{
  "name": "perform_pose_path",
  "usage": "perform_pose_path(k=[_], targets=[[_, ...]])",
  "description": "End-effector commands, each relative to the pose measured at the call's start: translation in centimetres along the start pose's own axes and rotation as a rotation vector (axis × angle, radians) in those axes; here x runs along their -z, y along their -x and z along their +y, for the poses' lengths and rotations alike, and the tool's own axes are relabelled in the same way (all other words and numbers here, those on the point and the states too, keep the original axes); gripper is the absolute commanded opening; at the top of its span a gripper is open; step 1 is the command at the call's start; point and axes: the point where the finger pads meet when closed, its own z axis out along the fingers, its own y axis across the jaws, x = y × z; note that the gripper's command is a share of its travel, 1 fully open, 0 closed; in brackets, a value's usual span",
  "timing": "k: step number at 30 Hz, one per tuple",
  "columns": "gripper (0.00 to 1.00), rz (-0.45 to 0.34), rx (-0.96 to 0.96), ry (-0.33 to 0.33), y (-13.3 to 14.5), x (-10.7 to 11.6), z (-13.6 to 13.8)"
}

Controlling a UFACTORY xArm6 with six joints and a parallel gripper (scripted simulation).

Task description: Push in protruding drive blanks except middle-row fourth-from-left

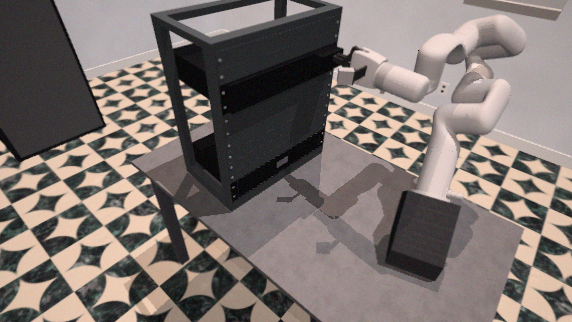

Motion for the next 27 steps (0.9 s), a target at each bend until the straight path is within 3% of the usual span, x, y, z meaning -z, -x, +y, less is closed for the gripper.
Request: perform_pose_path(k=[1, 27], targets=[[0.0, -0.001, -0.002, 0.001, 0.0, -0.2, 0.1], [0.0, -0.001, -0.002, 0.001, 0.0, -1.3, 0.1]])
